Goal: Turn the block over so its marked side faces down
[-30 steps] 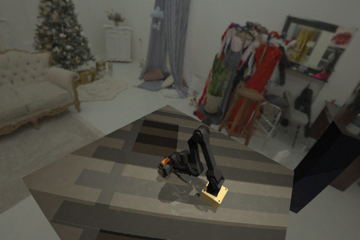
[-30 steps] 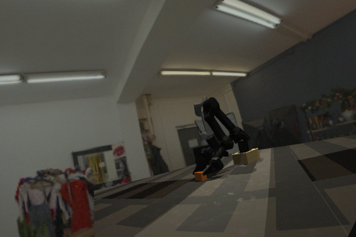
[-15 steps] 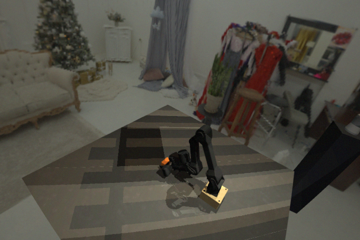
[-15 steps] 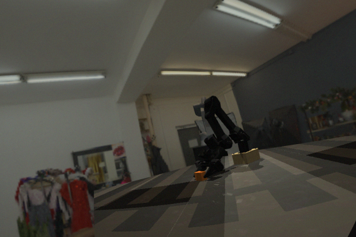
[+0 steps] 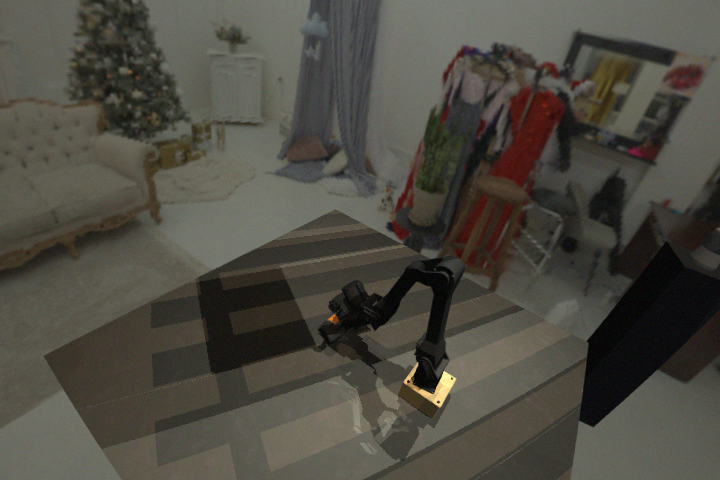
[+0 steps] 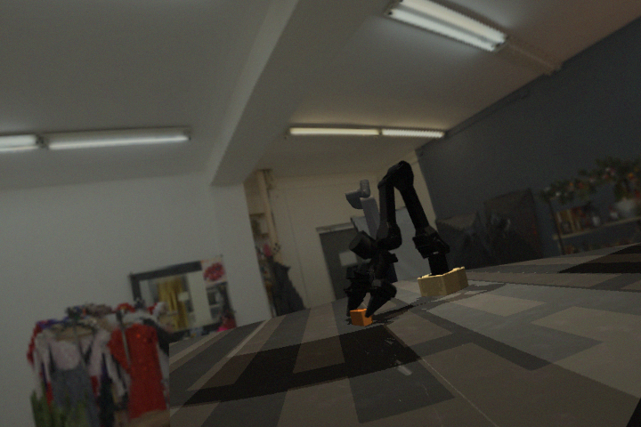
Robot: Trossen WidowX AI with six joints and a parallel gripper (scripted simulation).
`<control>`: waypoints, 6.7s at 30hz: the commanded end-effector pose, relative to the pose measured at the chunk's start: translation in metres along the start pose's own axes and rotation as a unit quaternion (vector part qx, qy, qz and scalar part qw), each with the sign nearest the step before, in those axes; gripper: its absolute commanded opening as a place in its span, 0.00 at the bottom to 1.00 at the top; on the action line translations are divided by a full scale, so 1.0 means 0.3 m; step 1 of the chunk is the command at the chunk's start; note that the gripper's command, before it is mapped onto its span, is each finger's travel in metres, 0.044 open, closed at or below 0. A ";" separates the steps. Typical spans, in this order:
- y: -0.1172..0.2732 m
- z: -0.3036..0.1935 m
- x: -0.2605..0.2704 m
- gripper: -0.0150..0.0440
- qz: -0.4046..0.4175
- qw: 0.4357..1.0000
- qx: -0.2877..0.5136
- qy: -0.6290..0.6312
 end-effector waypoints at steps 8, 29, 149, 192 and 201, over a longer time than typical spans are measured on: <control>0.222 0.136 -0.022 1.00 0.013 0.996 0.093 0.000; 0.130 0.410 -0.070 1.00 0.052 0.941 0.336 -0.001; 0.052 0.128 -0.025 0.25 0.014 0.995 0.096 0.000; -0.066 -0.110 0.012 0.25 -0.026 0.987 -0.156 0.000; -0.039 -0.130 0.015 0.25 -0.032 0.981 -0.191 0.000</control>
Point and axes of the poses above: the point midway between the two fingers, 35 mm back from their tips, its own y axis back along the fingers, its own x axis across the jaws, z = x × y, the point moved 9 cm from there along y, back along the fingers, and after that the axes turned 9 degrees about y, right-handed, at the moved point
